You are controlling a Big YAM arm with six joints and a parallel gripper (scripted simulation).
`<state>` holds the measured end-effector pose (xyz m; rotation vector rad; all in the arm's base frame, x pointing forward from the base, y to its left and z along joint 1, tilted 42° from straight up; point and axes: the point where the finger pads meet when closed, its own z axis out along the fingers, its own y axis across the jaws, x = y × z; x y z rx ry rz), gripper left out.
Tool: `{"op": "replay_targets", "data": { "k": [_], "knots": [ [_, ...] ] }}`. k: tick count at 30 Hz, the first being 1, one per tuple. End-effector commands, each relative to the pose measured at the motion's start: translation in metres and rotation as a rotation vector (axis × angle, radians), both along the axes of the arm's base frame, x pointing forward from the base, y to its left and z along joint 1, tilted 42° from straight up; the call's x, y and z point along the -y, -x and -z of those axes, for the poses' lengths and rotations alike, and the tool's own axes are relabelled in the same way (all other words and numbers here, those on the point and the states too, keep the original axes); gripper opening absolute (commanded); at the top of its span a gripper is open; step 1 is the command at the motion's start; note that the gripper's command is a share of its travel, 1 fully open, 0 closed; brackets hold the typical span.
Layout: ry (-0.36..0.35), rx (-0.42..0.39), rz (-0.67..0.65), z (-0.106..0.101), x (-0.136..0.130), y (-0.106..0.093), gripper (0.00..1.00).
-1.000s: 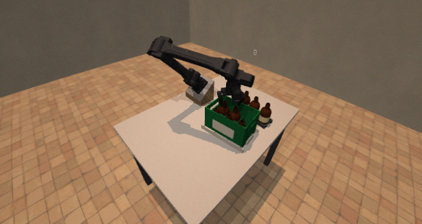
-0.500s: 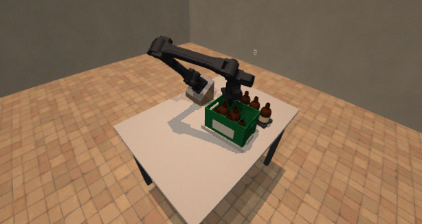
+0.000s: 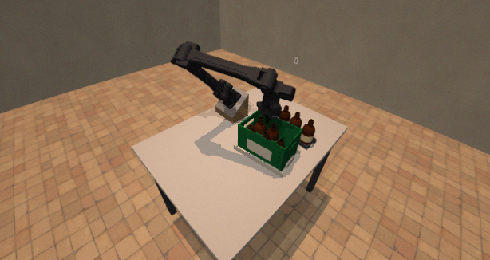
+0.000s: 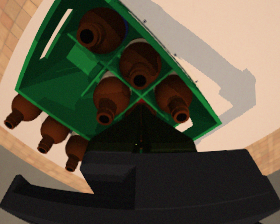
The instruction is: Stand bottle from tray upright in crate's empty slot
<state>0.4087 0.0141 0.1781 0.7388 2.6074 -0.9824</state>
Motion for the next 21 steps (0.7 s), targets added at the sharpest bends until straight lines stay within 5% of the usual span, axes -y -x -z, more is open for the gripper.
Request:
{"op": "replay_targets", "data": {
  "k": [1,9,12,21],
  "knots": [
    [-0.004,0.019,0.018,-0.007,0.001,-0.009,0.0],
    [-0.019,0.047,-0.003,-0.003,-0.023,-0.018,0.0],
    [-0.039,0.081,0.023,0.033,-0.068,-0.03,0.0],
    [-0.035,0.158,0.141,0.138,-0.177,0.003,0.0]
  ]
}}
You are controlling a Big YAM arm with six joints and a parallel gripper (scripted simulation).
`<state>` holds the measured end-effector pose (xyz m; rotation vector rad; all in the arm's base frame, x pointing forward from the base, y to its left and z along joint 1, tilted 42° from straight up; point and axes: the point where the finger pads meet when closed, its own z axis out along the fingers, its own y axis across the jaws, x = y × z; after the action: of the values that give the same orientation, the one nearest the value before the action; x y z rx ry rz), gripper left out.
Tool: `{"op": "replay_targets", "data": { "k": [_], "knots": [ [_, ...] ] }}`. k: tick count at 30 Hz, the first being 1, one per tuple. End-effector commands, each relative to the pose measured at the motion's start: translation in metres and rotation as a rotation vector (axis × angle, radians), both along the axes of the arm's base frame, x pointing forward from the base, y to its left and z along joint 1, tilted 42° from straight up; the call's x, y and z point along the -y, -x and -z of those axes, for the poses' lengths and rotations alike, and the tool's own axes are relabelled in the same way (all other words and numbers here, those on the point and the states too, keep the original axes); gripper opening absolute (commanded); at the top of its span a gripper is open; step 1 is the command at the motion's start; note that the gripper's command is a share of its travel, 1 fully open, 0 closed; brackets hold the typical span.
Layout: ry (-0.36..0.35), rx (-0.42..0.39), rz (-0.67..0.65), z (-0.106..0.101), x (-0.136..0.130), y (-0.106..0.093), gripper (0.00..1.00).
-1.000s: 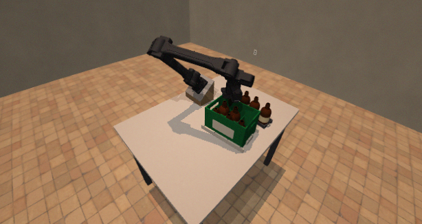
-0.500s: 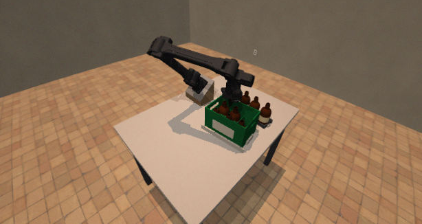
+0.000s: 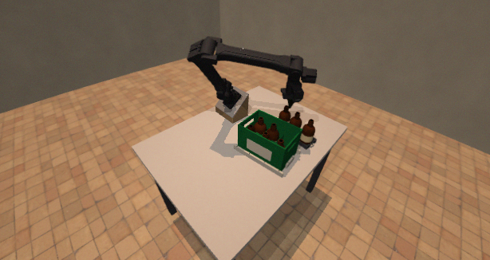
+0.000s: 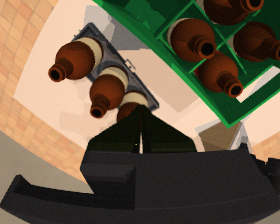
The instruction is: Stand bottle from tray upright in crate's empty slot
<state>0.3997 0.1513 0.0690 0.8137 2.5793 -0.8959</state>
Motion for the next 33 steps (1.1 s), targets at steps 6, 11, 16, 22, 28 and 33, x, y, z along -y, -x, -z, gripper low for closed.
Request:
{"op": "replay_targets", "data": {
  "k": [6,11,16,22,28,33],
  "knots": [
    [0.013,0.096,0.148,0.075,-0.074,-0.014,0.61],
    [-0.01,0.123,0.148,0.06,-0.077,-0.018,0.61],
    [0.012,0.097,0.114,0.075,-0.088,-0.006,0.61],
    [0.045,0.064,0.144,0.086,-0.062,0.003,0.61],
    [0.04,0.068,0.142,0.083,-0.063,0.003,0.61],
    [0.04,0.068,0.142,0.083,-0.063,0.003,0.61]
  ]
}}
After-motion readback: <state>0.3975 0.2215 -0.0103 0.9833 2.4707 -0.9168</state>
